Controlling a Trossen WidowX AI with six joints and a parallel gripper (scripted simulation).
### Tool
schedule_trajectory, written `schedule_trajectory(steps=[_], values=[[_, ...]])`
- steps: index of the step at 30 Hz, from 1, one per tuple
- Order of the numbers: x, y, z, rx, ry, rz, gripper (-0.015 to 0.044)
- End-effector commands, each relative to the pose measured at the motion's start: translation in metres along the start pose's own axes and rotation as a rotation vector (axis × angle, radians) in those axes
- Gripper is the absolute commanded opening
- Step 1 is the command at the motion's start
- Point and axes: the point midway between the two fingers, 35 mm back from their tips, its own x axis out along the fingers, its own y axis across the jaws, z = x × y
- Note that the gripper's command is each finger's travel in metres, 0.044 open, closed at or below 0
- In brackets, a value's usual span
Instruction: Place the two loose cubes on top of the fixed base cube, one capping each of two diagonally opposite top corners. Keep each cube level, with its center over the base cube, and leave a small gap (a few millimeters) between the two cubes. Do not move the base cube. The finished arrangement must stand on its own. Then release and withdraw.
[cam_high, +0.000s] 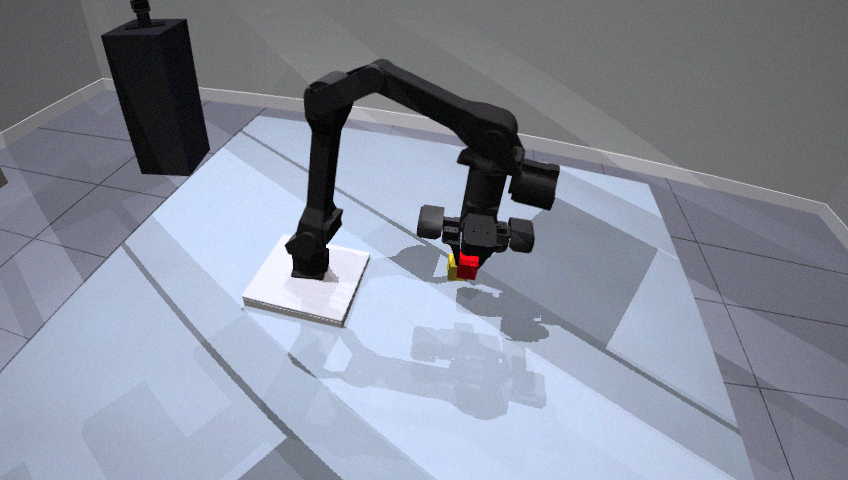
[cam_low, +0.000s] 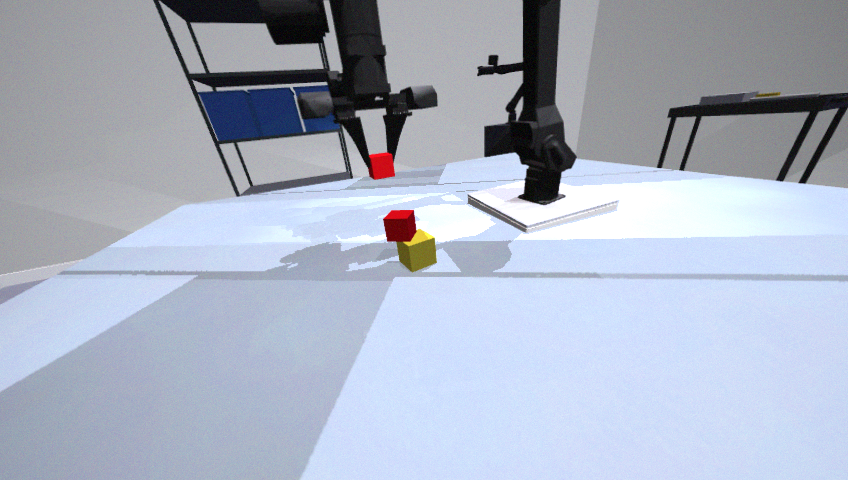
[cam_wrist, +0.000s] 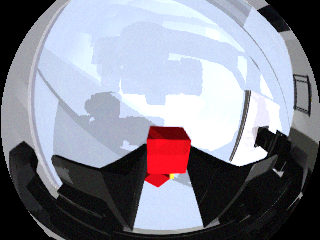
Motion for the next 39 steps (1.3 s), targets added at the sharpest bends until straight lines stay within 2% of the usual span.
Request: schedule_trajectory(steps=[1, 39], values=[[0.0, -0.002, -0.011, -0.067, 0.005, 0.002, 0.0105], [0.004, -0.024, -0.116, -0.886, 0.016, 0.004, 0.0105]])
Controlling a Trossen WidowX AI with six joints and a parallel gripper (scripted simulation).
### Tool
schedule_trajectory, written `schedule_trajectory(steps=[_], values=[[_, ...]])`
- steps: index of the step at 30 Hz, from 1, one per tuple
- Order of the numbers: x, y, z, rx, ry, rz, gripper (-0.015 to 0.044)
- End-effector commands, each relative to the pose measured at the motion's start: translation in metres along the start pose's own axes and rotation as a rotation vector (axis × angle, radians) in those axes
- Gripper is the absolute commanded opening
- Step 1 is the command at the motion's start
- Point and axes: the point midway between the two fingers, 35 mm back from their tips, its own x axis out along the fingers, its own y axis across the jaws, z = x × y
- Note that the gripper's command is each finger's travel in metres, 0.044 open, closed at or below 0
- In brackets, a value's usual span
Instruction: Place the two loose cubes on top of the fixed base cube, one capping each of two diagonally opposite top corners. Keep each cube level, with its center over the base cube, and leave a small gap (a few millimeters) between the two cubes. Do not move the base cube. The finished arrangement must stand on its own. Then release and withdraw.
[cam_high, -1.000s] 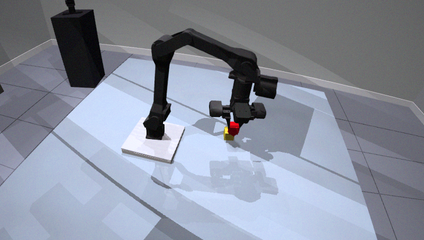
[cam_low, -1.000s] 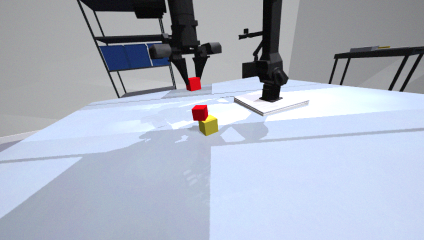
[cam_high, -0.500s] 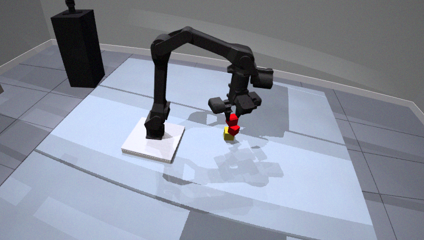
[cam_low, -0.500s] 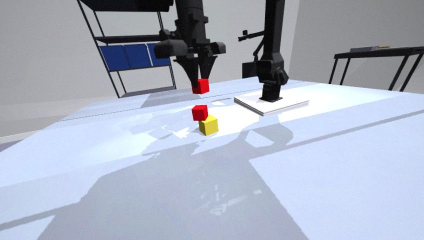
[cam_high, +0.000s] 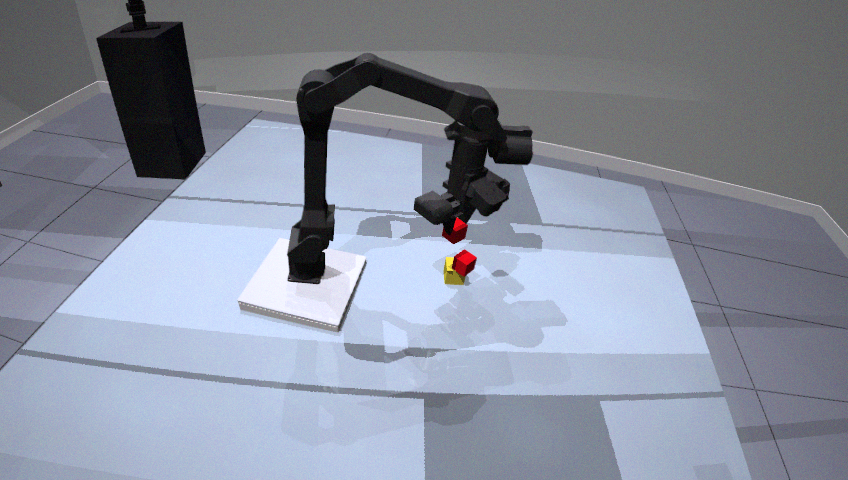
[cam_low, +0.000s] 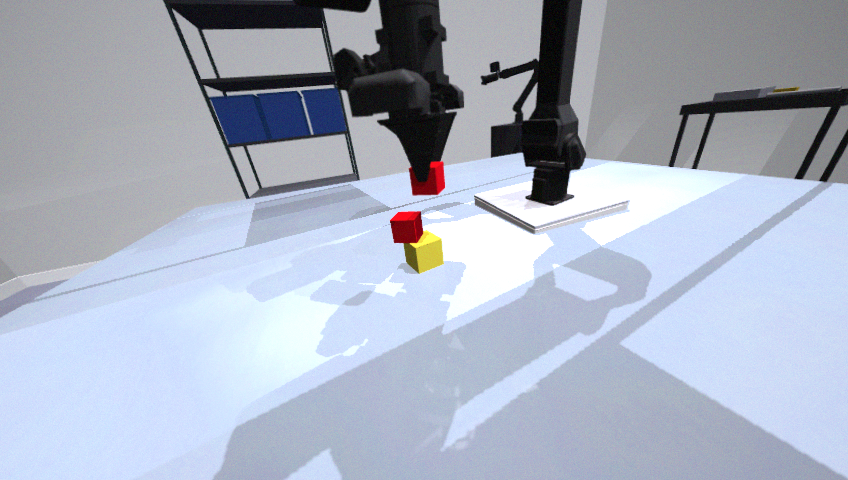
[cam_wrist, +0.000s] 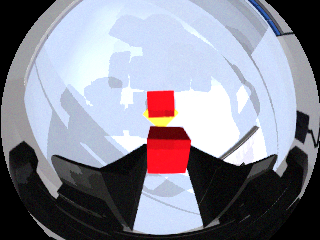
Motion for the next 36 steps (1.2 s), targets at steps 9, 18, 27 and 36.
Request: schedule_trajectory(steps=[9, 18, 27, 36], values=[[0.014, 0.002, -0.007, -0.067, -0.004, -0.001, 0.0105], [0.031, 0.001, -0.008, -0.068, -0.004, -0.001, 0.0105], [0.032, 0.001, -0.008, -0.068, -0.004, -0.001, 0.0105], [0.05, 0.003, -0.007, -0.067, -0.004, -0.001, 0.0105]])
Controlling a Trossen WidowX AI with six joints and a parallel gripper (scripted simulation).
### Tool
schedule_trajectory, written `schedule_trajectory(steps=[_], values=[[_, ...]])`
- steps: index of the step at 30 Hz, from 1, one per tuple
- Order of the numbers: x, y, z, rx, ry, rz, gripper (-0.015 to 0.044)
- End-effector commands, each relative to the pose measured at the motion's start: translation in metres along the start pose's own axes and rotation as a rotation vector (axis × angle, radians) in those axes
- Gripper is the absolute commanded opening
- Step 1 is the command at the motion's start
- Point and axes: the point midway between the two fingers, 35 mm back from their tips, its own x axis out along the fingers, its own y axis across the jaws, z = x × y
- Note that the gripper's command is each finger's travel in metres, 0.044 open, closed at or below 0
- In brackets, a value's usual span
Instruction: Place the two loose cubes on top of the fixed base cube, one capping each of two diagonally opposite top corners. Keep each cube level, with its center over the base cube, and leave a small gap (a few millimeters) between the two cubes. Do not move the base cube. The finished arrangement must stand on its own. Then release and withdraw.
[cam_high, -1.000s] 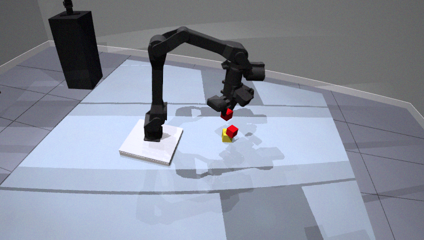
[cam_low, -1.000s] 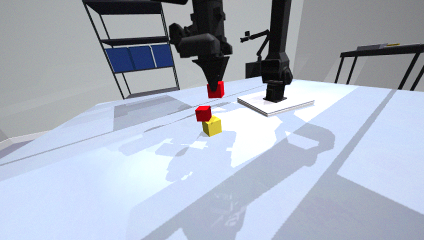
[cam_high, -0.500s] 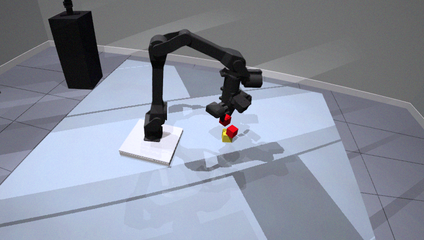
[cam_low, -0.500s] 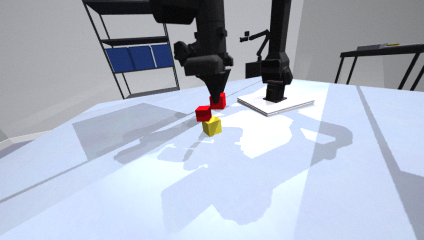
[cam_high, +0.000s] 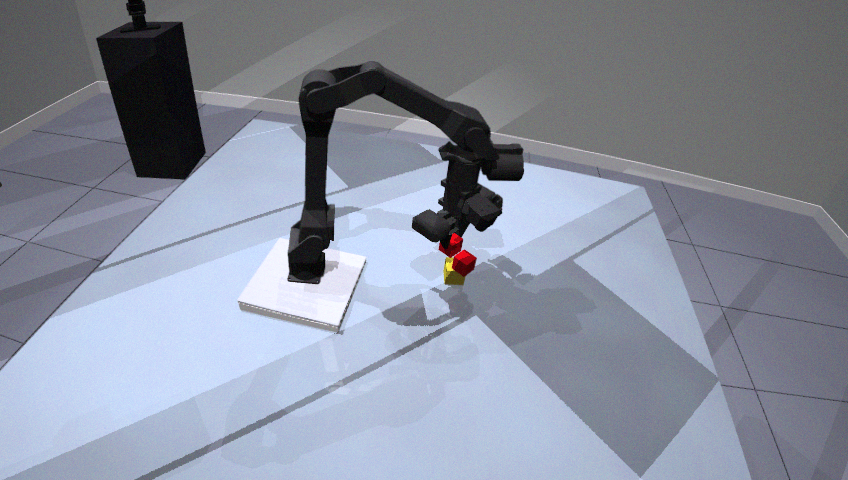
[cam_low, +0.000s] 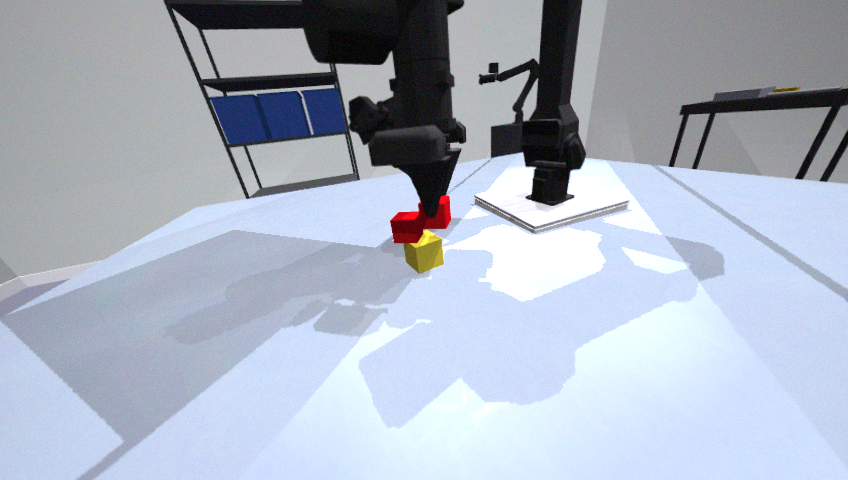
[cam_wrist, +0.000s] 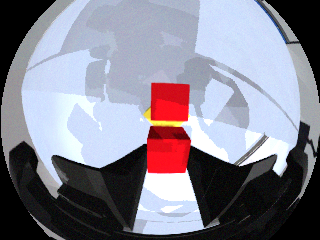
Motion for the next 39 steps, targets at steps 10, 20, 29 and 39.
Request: schedule_trajectory(steps=[10, 20, 29, 39], values=[[0.0174, -0.0012, 0.0, 0.0, 0.003, -0.011, 0.0105], [0.0189, -0.0012, 0.0, 0.002, 0.003, -0.011, 0.0105], [0.0189, -0.0012, 0.0, 0.002, 0.003, -0.011, 0.0105], [0.0189, -0.0012, 0.0, 0.002, 0.003, -0.011, 0.0205]])
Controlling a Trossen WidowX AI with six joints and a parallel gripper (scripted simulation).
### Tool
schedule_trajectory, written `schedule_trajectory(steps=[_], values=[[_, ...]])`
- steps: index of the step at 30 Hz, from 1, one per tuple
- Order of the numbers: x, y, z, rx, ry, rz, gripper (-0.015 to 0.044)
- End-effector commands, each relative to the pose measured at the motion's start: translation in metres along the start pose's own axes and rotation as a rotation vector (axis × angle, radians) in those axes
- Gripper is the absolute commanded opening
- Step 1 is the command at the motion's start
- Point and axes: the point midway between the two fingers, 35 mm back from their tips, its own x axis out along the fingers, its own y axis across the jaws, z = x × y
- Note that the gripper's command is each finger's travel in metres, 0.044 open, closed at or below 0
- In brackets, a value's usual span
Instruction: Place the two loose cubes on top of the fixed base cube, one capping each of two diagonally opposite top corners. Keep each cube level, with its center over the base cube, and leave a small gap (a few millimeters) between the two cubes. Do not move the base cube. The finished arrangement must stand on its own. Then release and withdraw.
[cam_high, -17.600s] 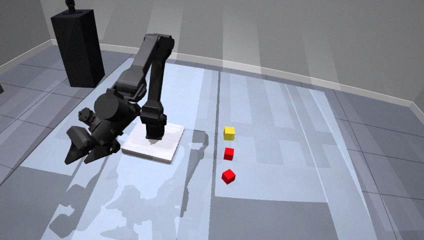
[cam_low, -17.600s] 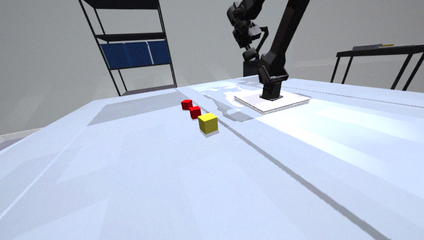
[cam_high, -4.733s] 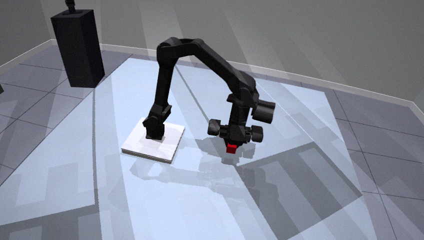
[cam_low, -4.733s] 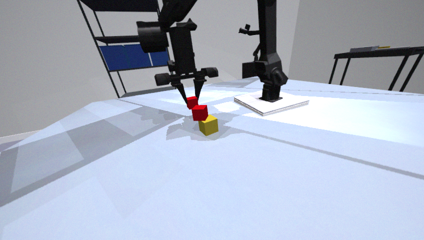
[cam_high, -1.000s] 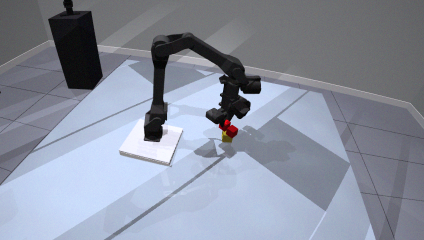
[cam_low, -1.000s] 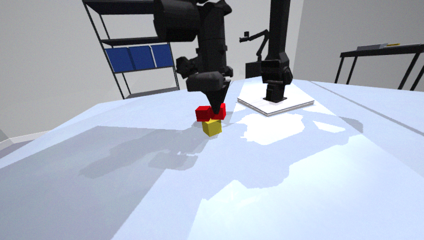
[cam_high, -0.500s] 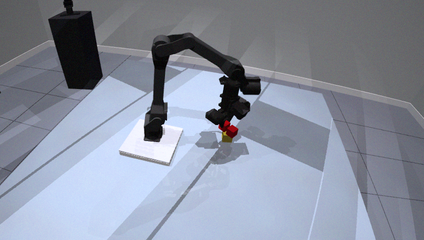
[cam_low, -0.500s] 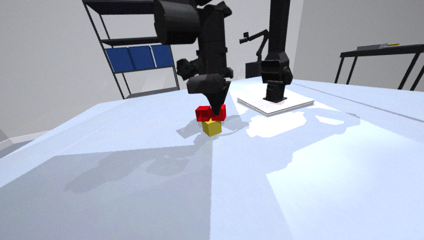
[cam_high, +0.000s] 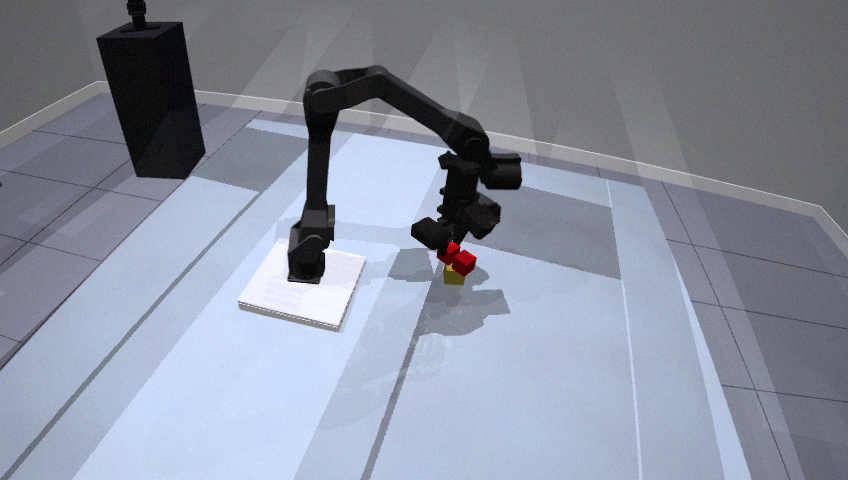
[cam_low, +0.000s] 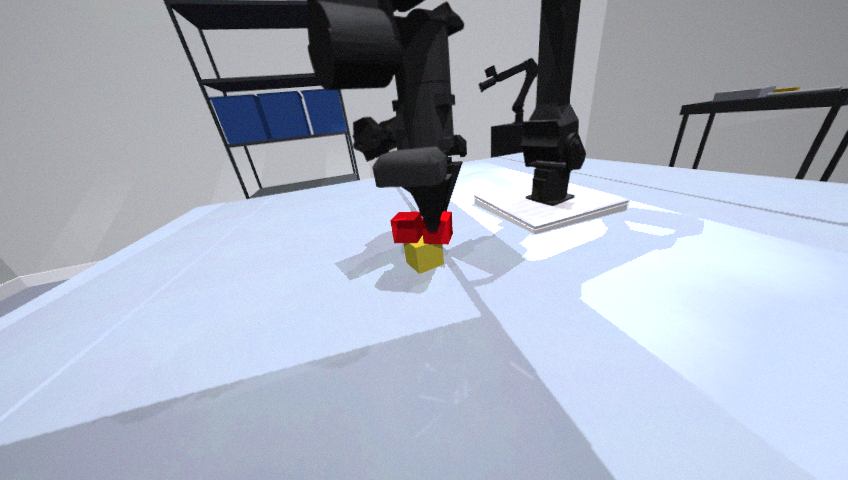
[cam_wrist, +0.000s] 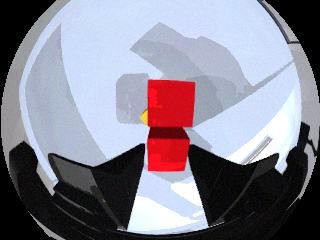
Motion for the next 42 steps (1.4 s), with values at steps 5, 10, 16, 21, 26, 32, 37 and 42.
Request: schedule_trajectory(steps=[5, 10, 16, 21, 26, 32, 37, 42], values=[[-0.009, 0.0, 0.0, 0.0, 0.0, 0.0, 0.0205], [-0.017, 0.0, 0.0, 0.0, 0.0, 0.0, 0.0205], [-0.027, 0.0, 0.0, 0.0, 0.0, 0.0, 0.0205], [-0.035, 0.0, 0.0, 0.0, 0.0, 0.0, 0.0205], [-0.043, 0.0, 0.0, 0.0, 0.0, 0.0, 0.0205], [-0.054, 0.0, 0.0, 0.0, 0.0, 0.0, 0.0205], [-0.063, 0.0, 0.0, 0.0, 0.0, 0.0, 0.0205], [-0.065, 0.0, 0.0, 0.002, 0.0, -0.001, 0.0258]])
